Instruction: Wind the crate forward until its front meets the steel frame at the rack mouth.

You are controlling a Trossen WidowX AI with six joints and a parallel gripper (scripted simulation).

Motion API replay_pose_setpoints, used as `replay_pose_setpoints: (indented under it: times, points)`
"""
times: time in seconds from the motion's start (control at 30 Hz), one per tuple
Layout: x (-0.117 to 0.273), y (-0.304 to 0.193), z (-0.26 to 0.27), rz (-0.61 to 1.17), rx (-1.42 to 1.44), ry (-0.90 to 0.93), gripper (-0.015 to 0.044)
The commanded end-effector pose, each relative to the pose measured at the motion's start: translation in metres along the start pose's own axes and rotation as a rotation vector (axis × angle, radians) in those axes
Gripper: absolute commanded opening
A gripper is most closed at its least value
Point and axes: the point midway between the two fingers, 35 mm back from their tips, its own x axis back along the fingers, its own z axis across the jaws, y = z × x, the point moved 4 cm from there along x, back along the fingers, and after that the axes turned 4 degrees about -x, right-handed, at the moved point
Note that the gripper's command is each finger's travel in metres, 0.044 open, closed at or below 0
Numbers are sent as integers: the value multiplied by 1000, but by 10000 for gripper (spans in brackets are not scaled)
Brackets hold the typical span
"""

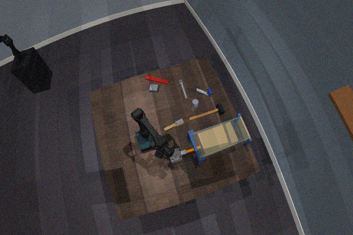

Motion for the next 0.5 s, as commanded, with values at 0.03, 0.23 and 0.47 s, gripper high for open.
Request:
replay_pose_setpoints:
  times: [0.03, 0.23, 0.47]
  points:
    - [0, 13, 6, -32, -9, 8, 0]
    - [1, 19, 9, -33, -9, 9, 0]
    - [1, 26, 14, -34, -9, 9, 0]
